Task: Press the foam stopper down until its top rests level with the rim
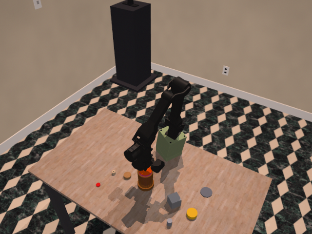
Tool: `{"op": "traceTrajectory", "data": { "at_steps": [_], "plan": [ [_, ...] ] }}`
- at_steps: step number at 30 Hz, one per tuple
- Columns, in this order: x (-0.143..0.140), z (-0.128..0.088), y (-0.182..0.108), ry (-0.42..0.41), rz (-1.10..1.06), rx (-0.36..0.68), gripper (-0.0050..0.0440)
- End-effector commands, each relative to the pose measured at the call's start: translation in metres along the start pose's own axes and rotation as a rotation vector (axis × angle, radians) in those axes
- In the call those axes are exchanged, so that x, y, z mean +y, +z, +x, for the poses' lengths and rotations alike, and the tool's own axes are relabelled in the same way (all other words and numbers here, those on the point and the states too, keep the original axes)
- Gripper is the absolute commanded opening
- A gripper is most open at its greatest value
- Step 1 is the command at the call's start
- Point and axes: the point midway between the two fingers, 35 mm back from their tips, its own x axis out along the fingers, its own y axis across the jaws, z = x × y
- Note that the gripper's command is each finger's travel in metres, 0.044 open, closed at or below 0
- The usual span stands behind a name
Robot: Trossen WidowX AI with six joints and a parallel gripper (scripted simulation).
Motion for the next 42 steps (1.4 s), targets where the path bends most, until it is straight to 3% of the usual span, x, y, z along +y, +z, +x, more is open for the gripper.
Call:
{"op": "traceTrajectory", "data": {
  "at_steps": [1,42],
  "plan": [
    [0.0004,-0.0027,0.0030,-0.001,0.000,-0.016,0.0000],
    [0.0006,0.0020,-0.0006,-0.001,0.000,-0.016,0.0000]
  ]
}}
